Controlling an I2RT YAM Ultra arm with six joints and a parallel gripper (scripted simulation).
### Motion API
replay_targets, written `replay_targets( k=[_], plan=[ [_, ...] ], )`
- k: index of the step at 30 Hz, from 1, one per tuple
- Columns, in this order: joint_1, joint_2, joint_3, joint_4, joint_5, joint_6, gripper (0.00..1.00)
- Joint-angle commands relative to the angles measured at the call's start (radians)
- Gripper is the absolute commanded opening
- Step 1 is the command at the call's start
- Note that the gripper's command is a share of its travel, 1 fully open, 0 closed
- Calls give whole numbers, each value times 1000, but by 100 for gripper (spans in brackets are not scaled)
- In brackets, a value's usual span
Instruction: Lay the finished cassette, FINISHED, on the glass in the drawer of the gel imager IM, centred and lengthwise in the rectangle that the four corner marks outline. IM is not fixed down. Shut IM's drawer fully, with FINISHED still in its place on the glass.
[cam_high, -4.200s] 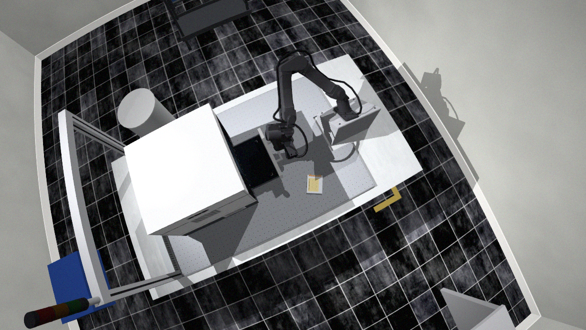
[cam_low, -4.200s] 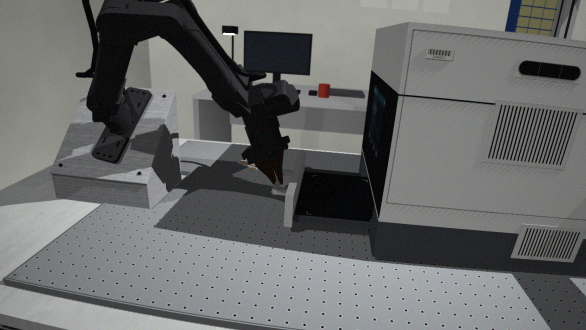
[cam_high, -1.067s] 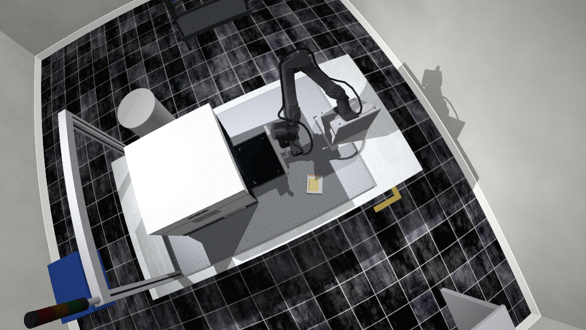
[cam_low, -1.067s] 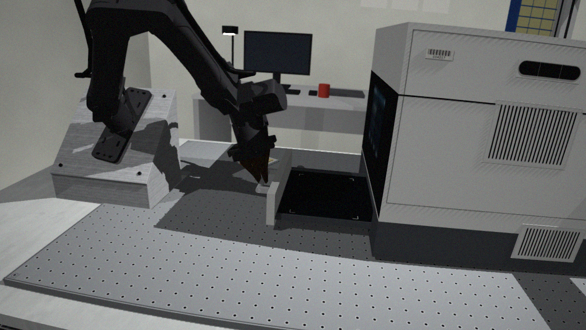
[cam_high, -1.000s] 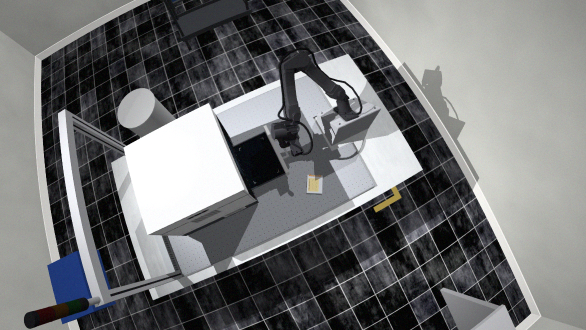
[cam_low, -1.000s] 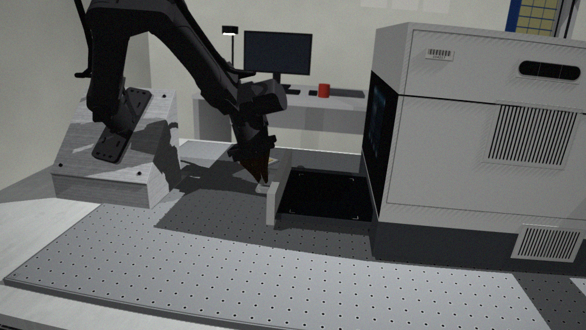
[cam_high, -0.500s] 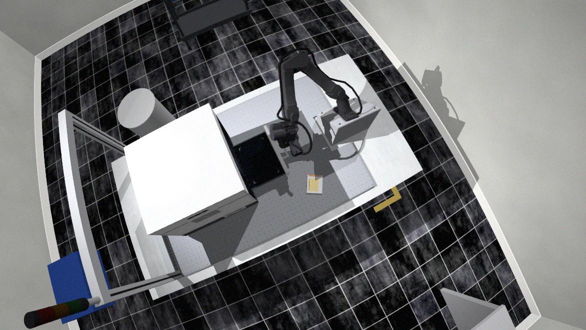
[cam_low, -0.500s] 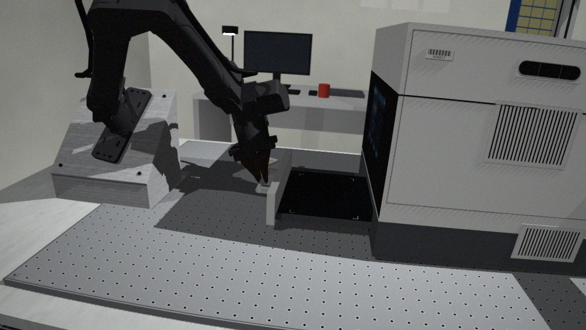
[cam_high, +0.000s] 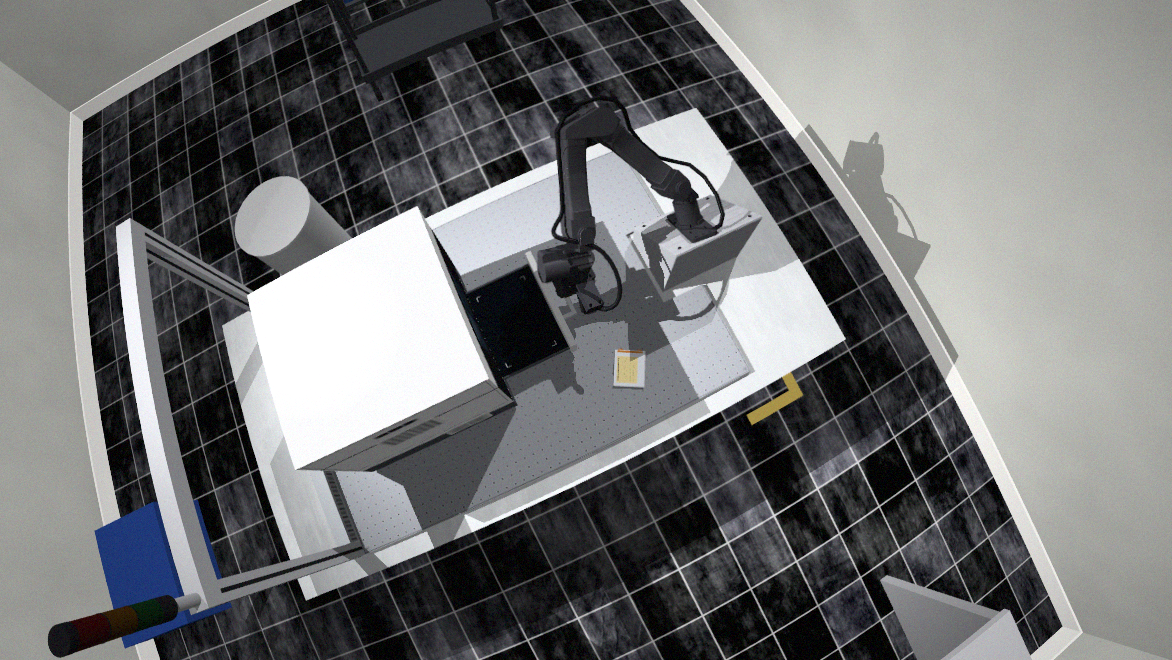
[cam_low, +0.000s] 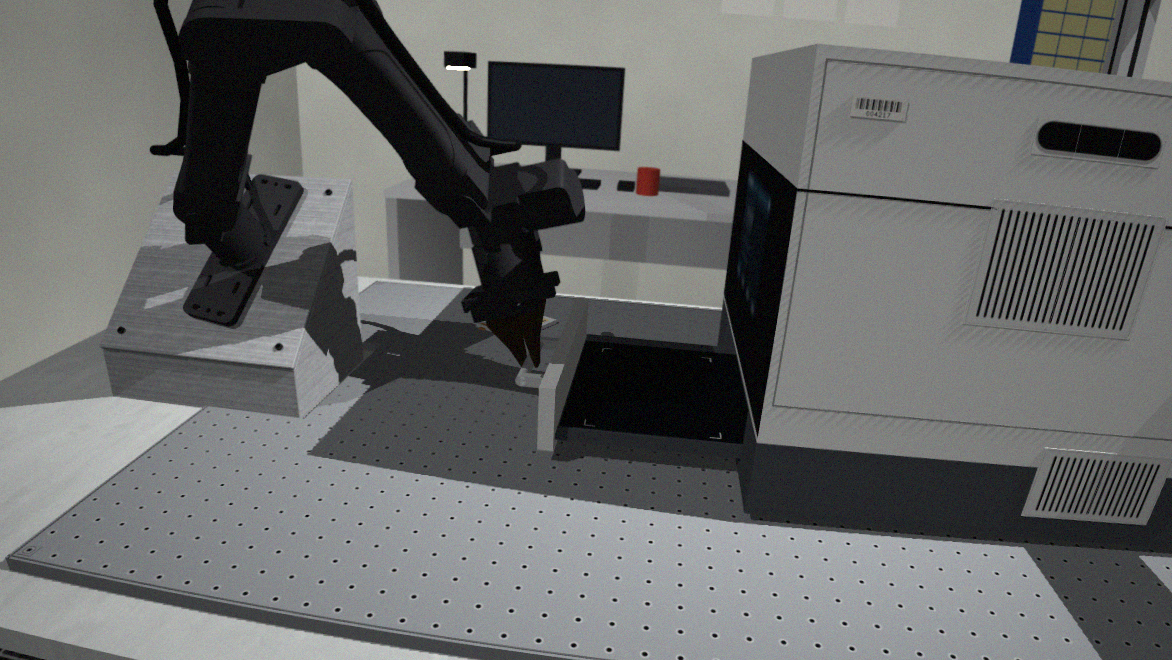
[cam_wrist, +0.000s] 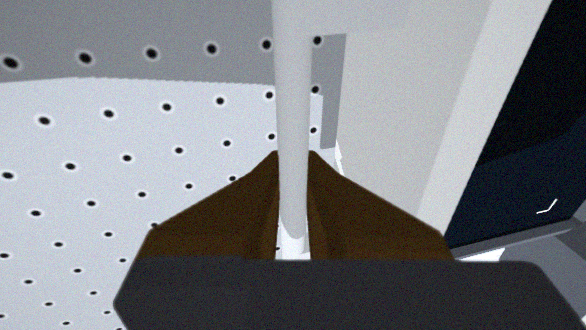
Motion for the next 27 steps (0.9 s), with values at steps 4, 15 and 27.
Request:
replay_targets(
  k=[4, 15, 27],
  plan=[
    [12, 14, 0, -42, -22, 22, 0],
    [12, 14, 0, -42, -22, 22, 0],
    [12, 14, 0, -42, -22, 22, 35]
  ],
)
